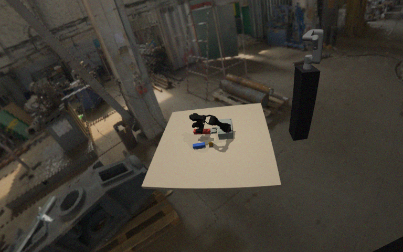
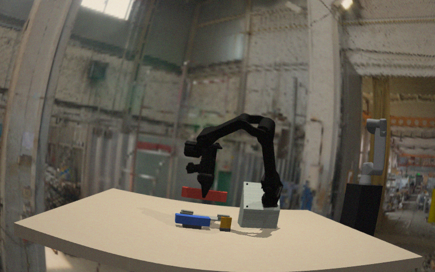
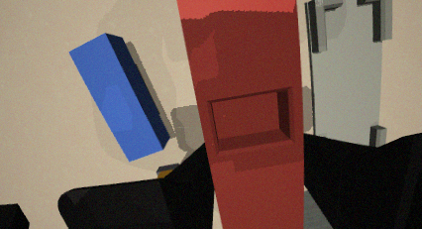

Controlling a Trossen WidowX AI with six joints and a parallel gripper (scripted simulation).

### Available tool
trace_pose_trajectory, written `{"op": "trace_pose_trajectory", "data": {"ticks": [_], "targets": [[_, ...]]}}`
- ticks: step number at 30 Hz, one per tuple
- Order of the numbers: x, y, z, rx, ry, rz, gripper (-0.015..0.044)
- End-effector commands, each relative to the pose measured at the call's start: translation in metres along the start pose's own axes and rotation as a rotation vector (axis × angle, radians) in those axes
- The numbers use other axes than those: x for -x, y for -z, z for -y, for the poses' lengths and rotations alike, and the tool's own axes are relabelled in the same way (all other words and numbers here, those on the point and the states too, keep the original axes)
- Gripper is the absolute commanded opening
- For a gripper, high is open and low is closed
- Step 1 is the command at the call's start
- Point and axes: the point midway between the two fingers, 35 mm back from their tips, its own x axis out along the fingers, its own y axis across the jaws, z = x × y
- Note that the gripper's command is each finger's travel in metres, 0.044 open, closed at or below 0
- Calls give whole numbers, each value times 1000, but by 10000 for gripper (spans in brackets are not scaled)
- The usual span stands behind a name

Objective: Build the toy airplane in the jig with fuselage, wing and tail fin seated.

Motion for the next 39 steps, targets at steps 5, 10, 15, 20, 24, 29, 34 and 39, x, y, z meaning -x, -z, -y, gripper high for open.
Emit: {"op": "trace_pose_trajectory", "data": {"ticks": [5, 10, 15, 20, 24, 29, 34, 39], "targets": [[19, 3, -2, 13, 4, -5, 0], [15, 1, 11, 17, 6, -4, 0], [10, -1, 27, 20, 9, -4, 0], [6, -2, 42, 24, 10, -3, 0], [1, -3, 55, 27, 12, -3, 0], [-4, -2, 70, 31, 13, -3, 0], [-10, -1, 85, 35, 14, -3, 0], [-16, 1, 101, 39, 14, -3, 0]]}}
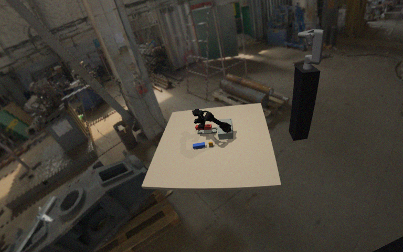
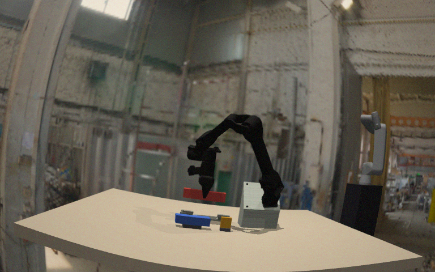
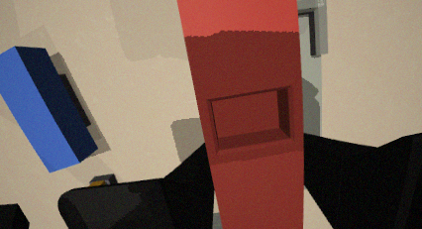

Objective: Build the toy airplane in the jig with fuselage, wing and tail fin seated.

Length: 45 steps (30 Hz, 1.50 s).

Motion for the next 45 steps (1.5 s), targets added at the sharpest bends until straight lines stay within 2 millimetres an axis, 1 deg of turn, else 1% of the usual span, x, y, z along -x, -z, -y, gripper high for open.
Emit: {"op": "trace_pose_trajectory", "data": {"ticks": [1, 21, 24, 31, 32, 45], "targets": [[-6, 3, 14, 4, 2, -4, 0], [-34, 21, 69, 21, 0, -5, 0], [-37, 22, 73, 22, -1, -5, 0], [-36, 22, 73, 22, -1, -5, 184], [-37, 23, 73, 22, -1, -5, 195], [-37, 22, 73, 22, -1, -5, 195]]}}
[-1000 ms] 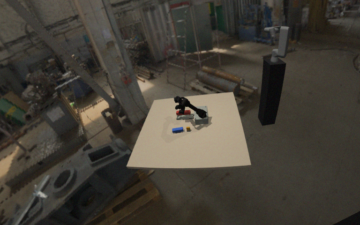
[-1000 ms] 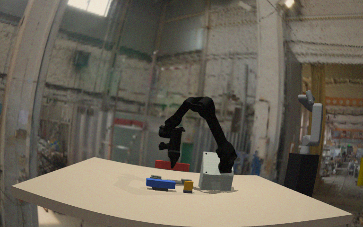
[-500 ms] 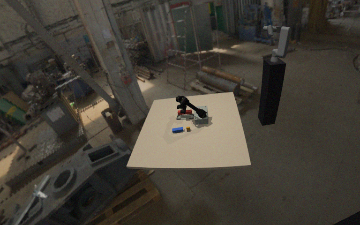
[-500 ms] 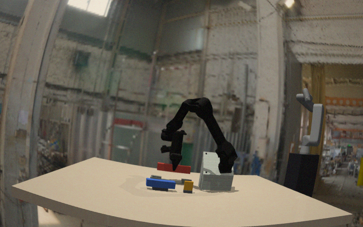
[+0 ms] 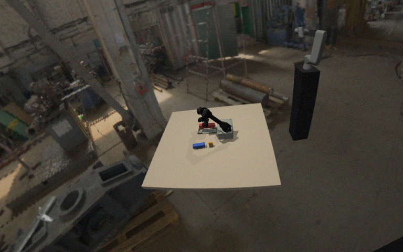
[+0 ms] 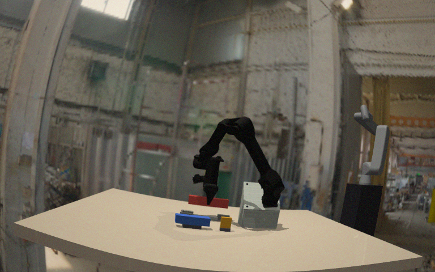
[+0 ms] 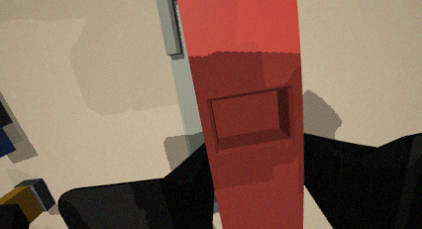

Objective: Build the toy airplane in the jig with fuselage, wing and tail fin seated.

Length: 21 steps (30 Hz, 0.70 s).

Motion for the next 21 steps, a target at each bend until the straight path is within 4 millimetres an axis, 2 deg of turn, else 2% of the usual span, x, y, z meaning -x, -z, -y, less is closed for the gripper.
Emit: {"op": "trace_pose_trajectory", "data": {"ticks": [1, 21], "targets": [[-1, 0, 1, 4, 4, -3, 195], [-34, 1, 2, 4, 2, -3, 195]]}}
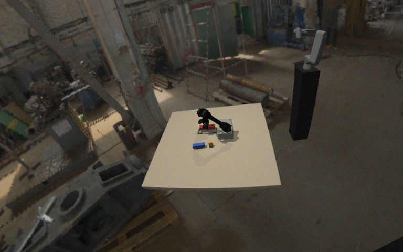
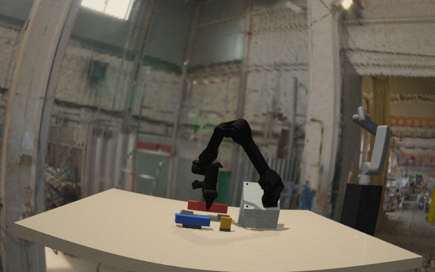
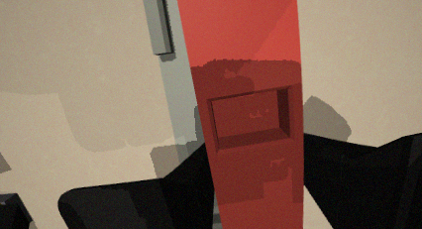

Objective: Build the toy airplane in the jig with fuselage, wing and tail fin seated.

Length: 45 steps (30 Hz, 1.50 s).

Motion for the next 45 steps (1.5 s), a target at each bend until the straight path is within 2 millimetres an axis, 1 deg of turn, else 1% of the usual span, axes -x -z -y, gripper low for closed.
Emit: {"op": "trace_pose_trajectory", "data": {"ticks": [1, 5, 10, 15, 20, 35, 36, 43, 44, 45], "targets": [[-9, 2, -1, -7, -8, -2, 195], [-14, 2, -1, -7, -9, -2, 195], [-14, 2, -1, -7, -9, -2, 195], [-12, 2, 0, -2, -3, -3, 161], [-12, 2, 0, -2, -3, -3, 30], [-12, 2, 0, -2, -3, -3, 424], [-12, 2, 0, -2, -3, -3, 440], [-12, 2, 0, -2, -3, -3, 440], [-9, 1, 0, -2, -3, -3, 440], [-1, 0, 1, -3, -2, -3, 440]]}}
